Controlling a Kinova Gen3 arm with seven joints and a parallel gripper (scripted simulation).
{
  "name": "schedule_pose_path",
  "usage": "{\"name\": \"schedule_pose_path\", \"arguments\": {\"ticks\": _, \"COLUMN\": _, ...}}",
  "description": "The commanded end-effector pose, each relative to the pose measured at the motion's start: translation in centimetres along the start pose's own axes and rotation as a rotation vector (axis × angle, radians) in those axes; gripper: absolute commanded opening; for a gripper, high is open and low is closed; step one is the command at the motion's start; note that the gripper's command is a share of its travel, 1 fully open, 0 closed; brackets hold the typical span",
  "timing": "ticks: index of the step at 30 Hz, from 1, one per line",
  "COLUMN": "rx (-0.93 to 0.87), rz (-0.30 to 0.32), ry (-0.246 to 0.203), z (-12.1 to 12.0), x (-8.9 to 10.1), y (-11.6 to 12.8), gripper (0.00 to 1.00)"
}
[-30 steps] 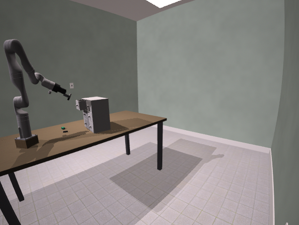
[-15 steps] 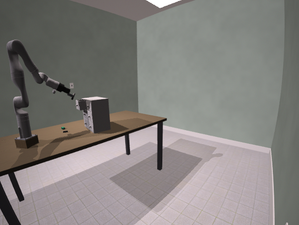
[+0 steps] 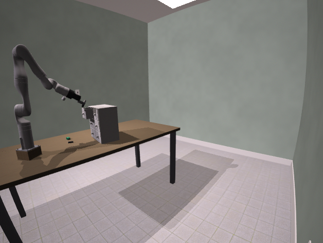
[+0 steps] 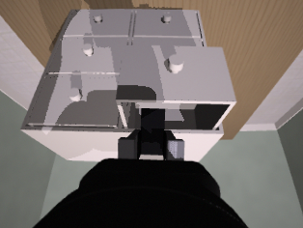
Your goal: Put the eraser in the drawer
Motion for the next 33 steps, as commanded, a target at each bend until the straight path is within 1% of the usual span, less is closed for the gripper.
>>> {"name": "schedule_pose_path", "arguments": {"ticks": 1, "rx": 0.01, "rz": -0.003, "ry": -0.015, "z": -0.3, "x": -1.0, "y": 0.3, "gripper": 0.45}}
{"name": "schedule_pose_path", "arguments": {"ticks": 6, "rx": 0.01, "rz": -0.003, "ry": -0.015, "z": -0.2, "x": -2.1, "y": 0.9, "gripper": 0.45}}
{"name": "schedule_pose_path", "arguments": {"ticks": 8, "rx": 0.01, "rz": -0.003, "ry": -0.015, "z": -0.2, "x": -2.1, "y": 0.9, "gripper": 0.45}}
{"name": "schedule_pose_path", "arguments": {"ticks": 16, "rx": 0.01, "rz": -0.003, "ry": -0.015, "z": -0.2, "x": -3.0, "y": 1.4, "gripper": 0.45}}
{"name": "schedule_pose_path", "arguments": {"ticks": 33, "rx": 0.01, "rz": -0.003, "ry": -0.015, "z": -0.2, "x": -3.3, "y": 1.5, "gripper": 0.45}}
Point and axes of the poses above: the point where the finger pads meet when closed, its own x axis back along the fingers, its own z axis across the jaws, y = z × x, the point moved 3 cm from there along x, back along the fingers, and after that the axes turned 8 degrees about -x, right-handed, at the moved point
